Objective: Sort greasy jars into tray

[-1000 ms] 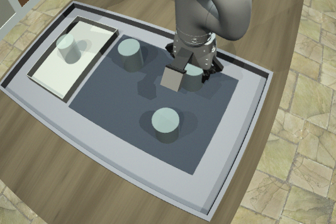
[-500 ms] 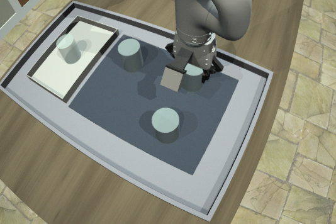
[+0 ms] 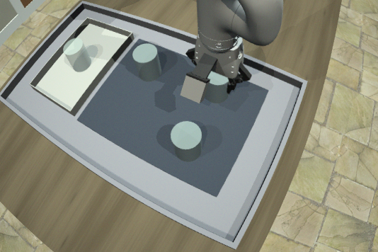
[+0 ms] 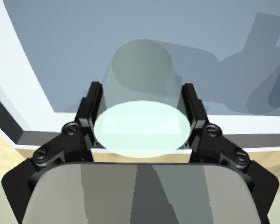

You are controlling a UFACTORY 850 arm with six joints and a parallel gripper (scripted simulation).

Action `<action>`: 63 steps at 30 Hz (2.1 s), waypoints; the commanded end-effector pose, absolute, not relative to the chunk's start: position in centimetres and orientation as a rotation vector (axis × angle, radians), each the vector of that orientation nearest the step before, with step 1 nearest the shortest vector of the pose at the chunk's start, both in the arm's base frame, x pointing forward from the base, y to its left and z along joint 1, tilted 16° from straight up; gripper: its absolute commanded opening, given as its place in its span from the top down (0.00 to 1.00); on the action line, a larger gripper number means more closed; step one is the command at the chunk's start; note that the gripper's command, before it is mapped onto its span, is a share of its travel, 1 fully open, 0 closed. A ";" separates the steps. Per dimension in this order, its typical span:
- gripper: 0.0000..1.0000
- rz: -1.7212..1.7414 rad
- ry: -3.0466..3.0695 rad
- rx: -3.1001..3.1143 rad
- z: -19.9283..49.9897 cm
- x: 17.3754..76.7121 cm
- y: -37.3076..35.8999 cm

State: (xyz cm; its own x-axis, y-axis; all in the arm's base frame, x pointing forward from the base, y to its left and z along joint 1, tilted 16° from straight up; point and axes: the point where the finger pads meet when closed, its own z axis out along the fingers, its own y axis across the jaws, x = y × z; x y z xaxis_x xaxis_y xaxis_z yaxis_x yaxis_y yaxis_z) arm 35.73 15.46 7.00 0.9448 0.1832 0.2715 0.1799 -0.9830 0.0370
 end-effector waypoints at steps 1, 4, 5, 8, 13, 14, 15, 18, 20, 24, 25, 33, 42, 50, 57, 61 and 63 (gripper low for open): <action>1.00 0.434 0.288 3.087 7.0 35.8 15.5; 1.00 0.434 0.288 3.087 7.0 35.8 15.5; 1.00 0.434 0.288 3.087 7.0 35.8 15.5; 1.00 0.434 0.288 3.087 7.0 35.8 15.5; 1.00 0.434 0.288 3.087 7.0 35.8 15.5; 1.00 0.434 0.288 3.087 7.0 35.8 15.5; 1.00 0.434 0.288 3.087 7.3 35.7 15.5; 1.00 0.434 0.288 3.087 8.1 35.5 15.5; 1.00 0.434 0.288 3.087 8.6 35.3 15.5; 1.00 0.434 0.288 3.087 9.6 35.0 15.4; 1.00 0.434 0.288 3.087 9.8 35.0 15.4; 1.00 0.434 0.288 3.087 11.4 34.5 15.4; 1.00 0.434 0.288 3.087 13.7 33.9 15.4; 1.00 0.434 0.288 3.087 15.2 33.4 15.4; 1.00 0.434 0.288 3.087 17.0 32.9 15.3; 1.00 0.434 0.288 3.087 18.0 32.6 15.3; 1.00 0.434 0.288 3.087 18.5 32.5 15.3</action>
